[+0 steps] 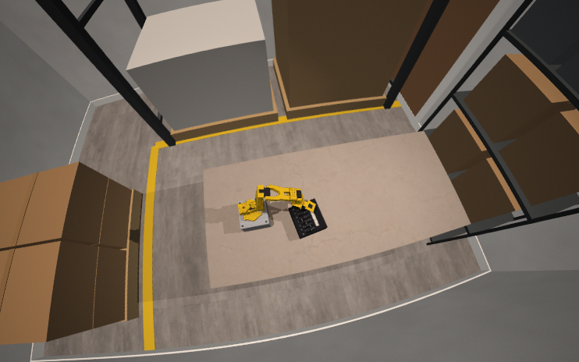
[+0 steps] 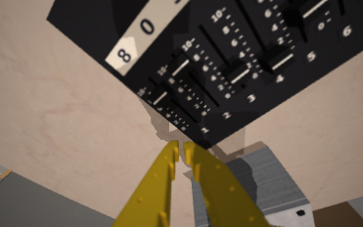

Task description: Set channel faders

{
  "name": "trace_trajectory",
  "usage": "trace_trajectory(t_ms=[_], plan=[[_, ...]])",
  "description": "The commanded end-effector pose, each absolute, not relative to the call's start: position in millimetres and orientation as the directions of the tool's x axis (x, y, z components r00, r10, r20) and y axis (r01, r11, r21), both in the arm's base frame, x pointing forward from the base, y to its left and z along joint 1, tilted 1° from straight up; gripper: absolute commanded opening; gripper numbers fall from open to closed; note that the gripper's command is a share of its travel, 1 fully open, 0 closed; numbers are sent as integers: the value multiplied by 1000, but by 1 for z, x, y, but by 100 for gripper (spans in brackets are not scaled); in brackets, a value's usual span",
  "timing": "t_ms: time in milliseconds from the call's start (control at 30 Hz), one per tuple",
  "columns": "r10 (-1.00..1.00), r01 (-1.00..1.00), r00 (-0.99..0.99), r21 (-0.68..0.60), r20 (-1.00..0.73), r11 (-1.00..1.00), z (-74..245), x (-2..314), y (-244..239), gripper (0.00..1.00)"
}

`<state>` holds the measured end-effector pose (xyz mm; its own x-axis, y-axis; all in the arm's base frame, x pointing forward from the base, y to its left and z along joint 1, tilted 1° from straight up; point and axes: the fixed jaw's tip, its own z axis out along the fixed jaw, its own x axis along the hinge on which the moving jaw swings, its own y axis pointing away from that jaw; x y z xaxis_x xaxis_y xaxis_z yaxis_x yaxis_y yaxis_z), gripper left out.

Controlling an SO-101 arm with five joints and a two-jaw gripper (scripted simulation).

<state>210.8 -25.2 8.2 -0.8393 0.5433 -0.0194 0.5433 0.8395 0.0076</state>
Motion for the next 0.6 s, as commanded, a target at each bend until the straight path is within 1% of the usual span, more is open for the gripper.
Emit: trace_trajectory(t_ms=[0, 233, 300, 567], plan=[[414, 414, -910, 4, -15, 910, 11, 206, -24, 0], [145, 145, -989, 0, -16, 989, 14, 202, -22, 0], [145, 145, -989, 0, -16, 989, 14, 202, -22, 0], [-192, -192, -981, -5, -15, 981, 18, 197, -21, 0]])
